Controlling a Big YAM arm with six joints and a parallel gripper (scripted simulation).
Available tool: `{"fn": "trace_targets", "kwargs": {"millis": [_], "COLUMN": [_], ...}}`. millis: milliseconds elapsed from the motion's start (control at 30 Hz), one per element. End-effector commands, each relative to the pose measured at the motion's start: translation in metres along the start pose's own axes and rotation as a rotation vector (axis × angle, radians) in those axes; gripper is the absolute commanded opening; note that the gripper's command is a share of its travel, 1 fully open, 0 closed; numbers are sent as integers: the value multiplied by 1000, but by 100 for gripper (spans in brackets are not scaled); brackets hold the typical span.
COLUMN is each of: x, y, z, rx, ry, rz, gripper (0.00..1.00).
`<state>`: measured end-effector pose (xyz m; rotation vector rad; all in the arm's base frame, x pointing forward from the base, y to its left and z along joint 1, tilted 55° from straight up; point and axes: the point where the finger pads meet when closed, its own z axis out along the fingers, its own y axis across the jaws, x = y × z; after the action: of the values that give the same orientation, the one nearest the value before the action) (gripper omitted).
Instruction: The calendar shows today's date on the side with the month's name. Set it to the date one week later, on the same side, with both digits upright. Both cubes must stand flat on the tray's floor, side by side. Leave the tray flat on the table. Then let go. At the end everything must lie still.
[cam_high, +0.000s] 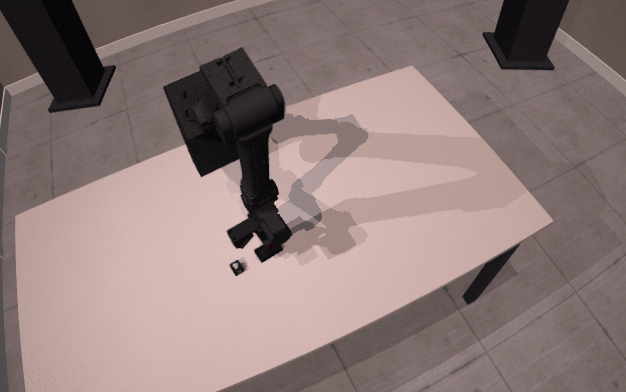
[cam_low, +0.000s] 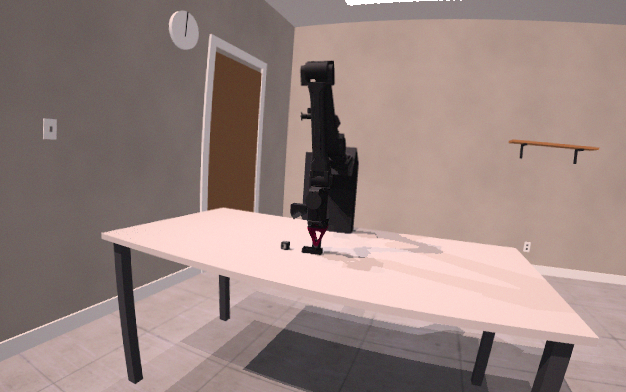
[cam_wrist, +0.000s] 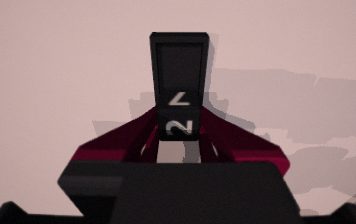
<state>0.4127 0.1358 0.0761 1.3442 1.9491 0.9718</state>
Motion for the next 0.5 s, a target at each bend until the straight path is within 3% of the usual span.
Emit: {"fn": "trace_targets", "kwargs": {"millis": [0, 467], "x": [-7, -7], "y": [-7, -6], "z": [-9, -9], "rx": [9, 8], "ry": [-13, -13], "rz": [2, 2], "gripper": [25, 25]}}
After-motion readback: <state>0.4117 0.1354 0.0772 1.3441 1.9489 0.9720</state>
